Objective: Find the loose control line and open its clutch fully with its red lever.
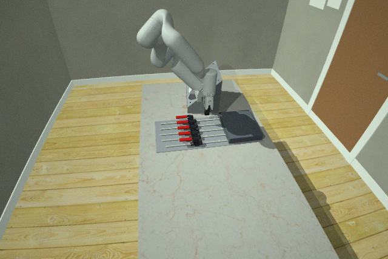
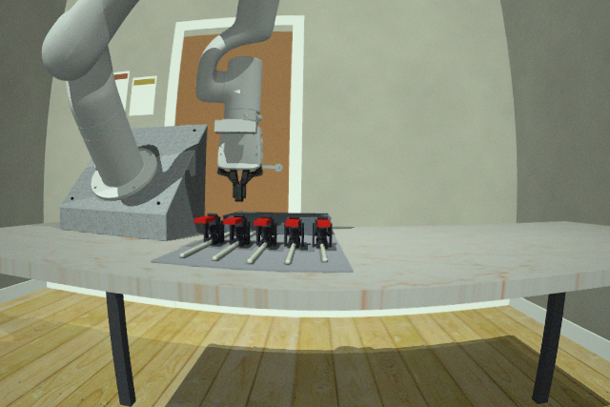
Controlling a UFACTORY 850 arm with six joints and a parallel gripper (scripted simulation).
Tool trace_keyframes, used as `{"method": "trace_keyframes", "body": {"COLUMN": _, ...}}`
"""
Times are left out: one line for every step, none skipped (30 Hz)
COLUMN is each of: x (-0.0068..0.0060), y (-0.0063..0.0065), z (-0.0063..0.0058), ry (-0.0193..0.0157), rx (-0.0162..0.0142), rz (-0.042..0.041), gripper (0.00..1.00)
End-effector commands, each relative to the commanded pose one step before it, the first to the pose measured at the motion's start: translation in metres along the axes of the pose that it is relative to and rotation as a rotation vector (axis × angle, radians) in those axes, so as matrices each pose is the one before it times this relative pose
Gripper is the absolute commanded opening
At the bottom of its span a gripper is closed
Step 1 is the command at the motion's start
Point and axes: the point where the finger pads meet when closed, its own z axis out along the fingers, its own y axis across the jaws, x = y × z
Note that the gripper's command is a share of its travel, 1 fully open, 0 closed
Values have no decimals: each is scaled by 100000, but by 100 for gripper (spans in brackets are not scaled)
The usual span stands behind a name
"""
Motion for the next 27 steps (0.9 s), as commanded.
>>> {"method": "trace_keyframes", "body": {"x": 18, "y": -103, "z": 695, "ry": -118, "rx": 119, "rz": 18, "gripper": 0}}
{"method": "trace_keyframes", "body": {"x": -1, "y": -4, "z": 281, "ry": 0, "rx": 0, "rz": 0, "gripper": 0}}
{"method": "trace_keyframes", "body": {"x": -1, "y": -5, "z": 313, "ry": 1, "rx": 0, "rz": 0, "gripper": 0}}
{"method": "trace_keyframes", "body": {"x": -2, "y": -5, "z": 342, "ry": -1, "rx": 0, "rz": 0, "gripper": 0}}
{"method": "trace_keyframes", "body": {"x": -2, "y": -5, "z": 368, "ry": -1, "rx": 0, "rz": 0, "gripper": 0}}
{"method": "trace_keyframes", "body": {"x": 0, "y": 0, "z": 0, "ry": 0, "rx": 0, "rz": 0, "gripper": 0}}
{"method": "trace_keyframes", "body": {"x": 0, "y": 0, "z": 0, "ry": 0, "rx": 0, "rz": 0, "gripper": 0}}
{"method": "trace_keyframes", "body": {"x": -2, "y": -6, "z": 391, "ry": 1, "rx": 0, "rz": 0, "gripper": 0}}
{"method": "trace_keyframes", "body": {"x": -2, "y": -6, "z": 410, "ry": 1, "rx": 0, "rz": 0, "gripper": 0}}
{"method": "trace_keyframes", "body": {"x": -2, "y": -6, "z": 425, "ry": 0, "rx": 0, "rz": 0, "gripper": 0}}
{"method": "trace_keyframes", "body": {"x": -2, "y": -6, "z": 435, "ry": 0, "rx": 0, "rz": 0, "gripper": 0}}
{"method": "trace_keyframes", "body": {"x": -2, "y": -6, "z": 440, "ry": 0, "rx": 0, "rz": 0, "gripper": 0}}
{"method": "trace_keyframes", "body": {"x": -2, "y": -6, "z": 440, "ry": 0, "rx": 0, "rz": 0, "gripper": 0}}
{"method": "trace_keyframes", "body": {"x": -2, "y": -6, "z": 435, "ry": 0, "rx": 0, "rz": 0, "gripper": 0}}
{"method": "trace_keyframes", "body": {"x": -2, "y": -6, "z": 424, "ry": -1, "rx": 0, "rz": 0, "gripper": 0}}
{"method": "trace_keyframes", "body": {"x": -2, "y": -6, "z": 408, "ry": -1, "rx": 0, "rz": 0, "gripper": 0}}
{"method": "trace_keyframes", "body": {"x": -2, "y": -6, "z": 387, "ry": 1, "rx": 0, "rz": 0, "gripper": 0}}
{"method": "trace_keyframes", "body": {"x": -2, "y": -6, "z": 361, "ry": 1, "rx": 0, "rz": 0, "gripper": 0}}
{"method": "trace_keyframes", "body": {"x": -2, "y": -5, "z": 330, "ry": 0, "rx": 0, "rz": 0, "gripper": 0}}
{"method": "trace_keyframes", "body": {"x": -2, "y": -4, "z": 294, "ry": -1, "rx": 0, "rz": 0, "gripper": 0}}
{"method": "trace_keyframes", "body": {"x": -1, "y": -4, "z": 258, "ry": 1, "rx": 0, "rz": 0, "gripper": 0}}
{"method": "trace_keyframes", "body": {"x": -1, "y": -3, "z": 216, "ry": -1, "rx": 0, "rz": 0, "gripper": 0}}
{"method": "trace_keyframes", "body": {"x": 0, "y": 0, "z": 0, "ry": 0, "rx": 0, "rz": 0, "gripper": 0}}
{"method": "trace_keyframes", "body": {"x": 0, "y": 0, "z": 0, "ry": 0, "rx": 0, "rz": 0, "gripper": 0}}
{"method": "trace_keyframes", "body": {"x": -1, "y": -3, "z": 176, "ry": 1, "rx": 0, "rz": 0, "gripper": 0}}
{"method": "trace_keyframes", "body": {"x": -1, "y": -2, "z": 136, "ry": 0, "rx": 0, "rz": 0, "gripper": 0}}
{"method": "trace_keyframes", "body": {"x": -1, "y": -1, "z": 97, "ry": -1, "rx": 0, "rz": 0, "gripper": 0}}
